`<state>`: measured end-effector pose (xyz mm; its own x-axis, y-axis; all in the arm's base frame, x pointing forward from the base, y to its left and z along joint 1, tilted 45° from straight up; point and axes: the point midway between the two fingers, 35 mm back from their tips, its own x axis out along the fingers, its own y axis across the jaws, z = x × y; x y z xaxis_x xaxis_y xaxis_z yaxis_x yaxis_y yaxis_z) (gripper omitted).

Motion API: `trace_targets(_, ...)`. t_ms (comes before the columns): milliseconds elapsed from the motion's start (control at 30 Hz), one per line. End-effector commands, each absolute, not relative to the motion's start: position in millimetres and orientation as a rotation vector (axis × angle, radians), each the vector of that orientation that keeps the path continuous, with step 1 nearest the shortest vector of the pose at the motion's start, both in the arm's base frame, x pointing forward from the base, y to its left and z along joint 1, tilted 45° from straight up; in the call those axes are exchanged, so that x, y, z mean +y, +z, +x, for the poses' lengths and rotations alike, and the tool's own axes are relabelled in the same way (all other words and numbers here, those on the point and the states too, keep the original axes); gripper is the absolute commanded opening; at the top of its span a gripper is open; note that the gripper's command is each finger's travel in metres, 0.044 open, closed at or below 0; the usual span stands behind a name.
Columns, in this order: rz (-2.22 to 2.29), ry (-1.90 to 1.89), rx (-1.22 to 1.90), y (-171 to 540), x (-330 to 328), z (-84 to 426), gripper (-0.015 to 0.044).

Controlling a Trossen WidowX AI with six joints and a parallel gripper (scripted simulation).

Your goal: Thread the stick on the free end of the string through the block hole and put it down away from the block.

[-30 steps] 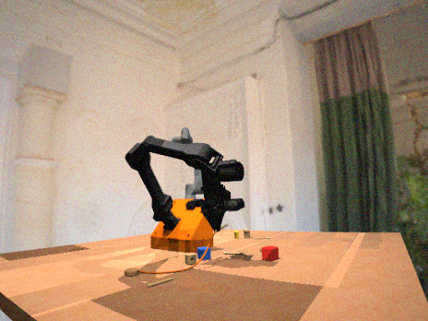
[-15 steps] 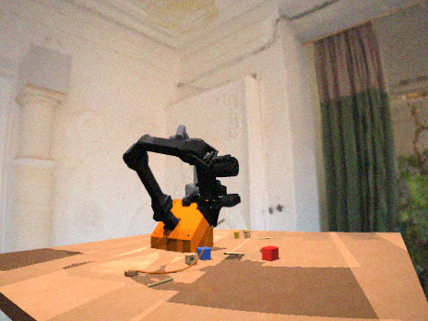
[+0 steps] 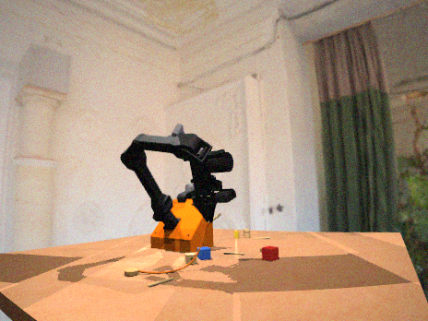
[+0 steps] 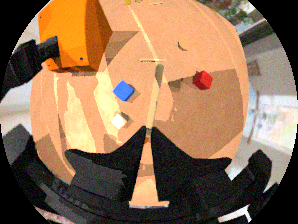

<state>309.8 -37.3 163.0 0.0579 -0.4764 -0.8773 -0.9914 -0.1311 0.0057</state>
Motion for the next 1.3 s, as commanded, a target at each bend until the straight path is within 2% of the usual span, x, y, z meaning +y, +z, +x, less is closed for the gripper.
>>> trace_targets(0, -1.679, 1.017, 1.464, 169.1, -35.9, 307.9, 0.0)
trace_targets(267, -1.661, 1.01, 1.453, 174.0, -34.9, 303.7, 0.0)
trace_targets(900, -1.402, 0.538, 1.412, 161.4, -27.3, 266.8, 0.0)
trace_targets(1267, -1.33, 0.419, 1.397, 159.0, -25.5, 256.3, 0.0)
